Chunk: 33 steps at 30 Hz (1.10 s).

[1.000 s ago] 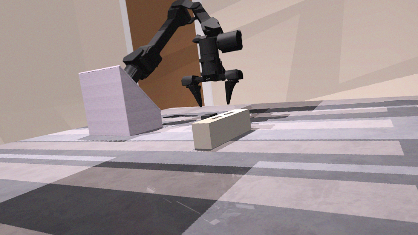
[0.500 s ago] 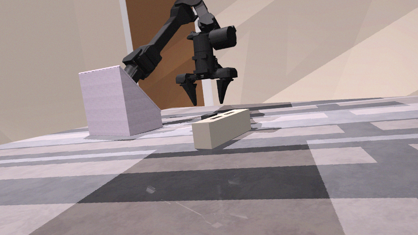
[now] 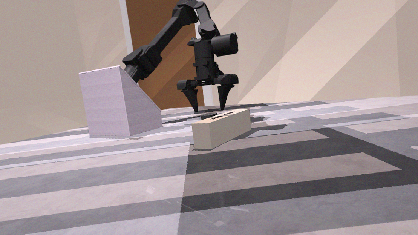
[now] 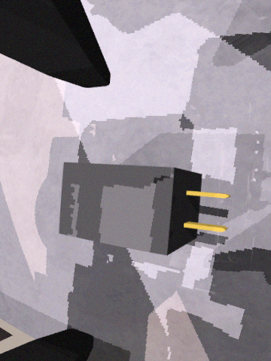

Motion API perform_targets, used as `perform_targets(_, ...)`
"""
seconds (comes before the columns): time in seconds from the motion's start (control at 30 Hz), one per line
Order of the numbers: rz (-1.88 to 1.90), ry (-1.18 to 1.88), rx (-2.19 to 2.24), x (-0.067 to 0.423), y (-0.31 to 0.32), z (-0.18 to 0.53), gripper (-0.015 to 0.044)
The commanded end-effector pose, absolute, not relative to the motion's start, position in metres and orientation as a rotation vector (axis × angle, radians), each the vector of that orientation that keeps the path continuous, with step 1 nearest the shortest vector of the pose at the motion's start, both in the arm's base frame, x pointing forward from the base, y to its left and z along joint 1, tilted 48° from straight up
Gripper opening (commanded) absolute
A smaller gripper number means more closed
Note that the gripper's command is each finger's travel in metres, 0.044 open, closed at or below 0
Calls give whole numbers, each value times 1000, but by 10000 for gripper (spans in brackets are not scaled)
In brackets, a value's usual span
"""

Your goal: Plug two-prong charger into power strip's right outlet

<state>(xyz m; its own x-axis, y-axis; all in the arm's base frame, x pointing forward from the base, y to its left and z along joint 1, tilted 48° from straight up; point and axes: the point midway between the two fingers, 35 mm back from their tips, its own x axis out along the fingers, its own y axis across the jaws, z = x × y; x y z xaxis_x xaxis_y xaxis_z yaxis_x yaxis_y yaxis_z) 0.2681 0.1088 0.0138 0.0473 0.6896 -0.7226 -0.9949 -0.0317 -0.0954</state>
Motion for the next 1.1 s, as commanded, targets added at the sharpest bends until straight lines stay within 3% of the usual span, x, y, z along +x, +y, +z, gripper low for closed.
perform_targets(0.0, 1470, 562, -701, 267, 114, 7, 440)
perform_targets(0.9, 1471, 560, -698, 267, 141, -16, 440)
perform_targets(1.07, 1473, 547, -702, 268, 141, -13, 309)
